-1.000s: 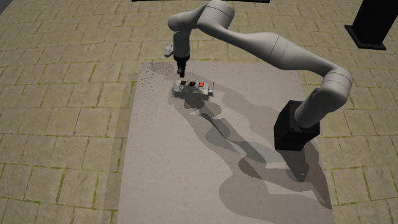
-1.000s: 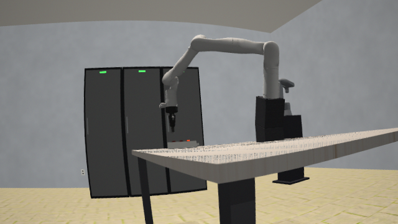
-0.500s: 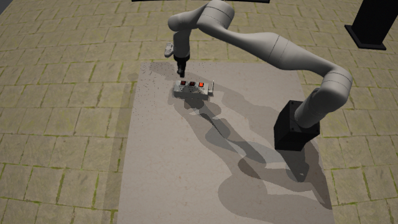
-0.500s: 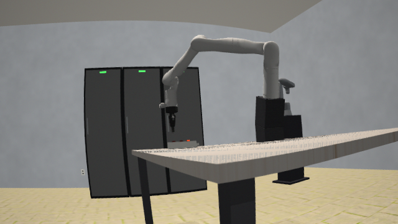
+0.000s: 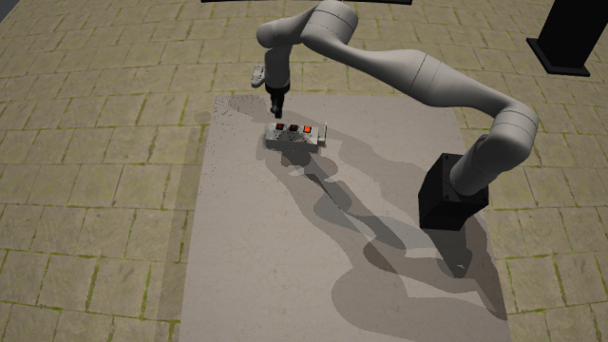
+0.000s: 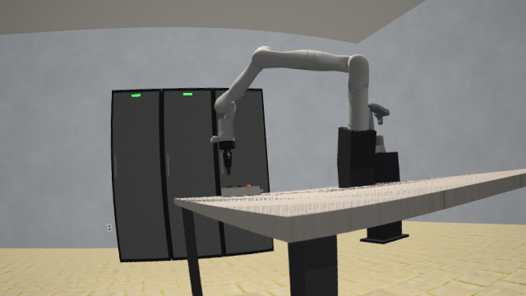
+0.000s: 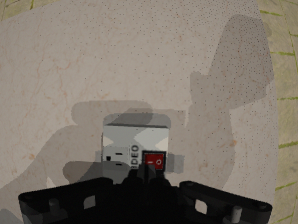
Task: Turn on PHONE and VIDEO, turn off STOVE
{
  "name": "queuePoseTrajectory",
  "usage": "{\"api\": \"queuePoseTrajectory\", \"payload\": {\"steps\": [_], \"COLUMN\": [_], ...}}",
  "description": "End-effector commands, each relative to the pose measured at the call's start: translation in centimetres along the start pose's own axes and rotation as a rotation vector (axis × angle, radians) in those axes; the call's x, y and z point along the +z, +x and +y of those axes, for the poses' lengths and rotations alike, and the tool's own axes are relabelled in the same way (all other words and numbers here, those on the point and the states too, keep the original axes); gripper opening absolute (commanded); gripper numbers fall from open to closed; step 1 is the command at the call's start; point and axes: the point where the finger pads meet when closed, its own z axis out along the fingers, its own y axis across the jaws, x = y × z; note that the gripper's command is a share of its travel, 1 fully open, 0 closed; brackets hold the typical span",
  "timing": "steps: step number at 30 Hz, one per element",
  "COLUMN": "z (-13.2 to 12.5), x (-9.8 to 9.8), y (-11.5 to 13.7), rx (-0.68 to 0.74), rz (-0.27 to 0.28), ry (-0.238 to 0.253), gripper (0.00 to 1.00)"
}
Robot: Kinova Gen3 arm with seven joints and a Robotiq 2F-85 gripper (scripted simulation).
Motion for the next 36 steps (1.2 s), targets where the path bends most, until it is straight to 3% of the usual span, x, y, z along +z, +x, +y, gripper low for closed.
{"api": "queuePoseTrajectory", "payload": {"steps": [1,36], "z": [-0.1,0.2], "x": [0.0,3.4], "y": [-0.1,0.1], "rx": [-0.006,0.0], "rz": [-0.007,-0.002], "ry": [0.0,-0.007], "gripper": [0.0,0.0]}}
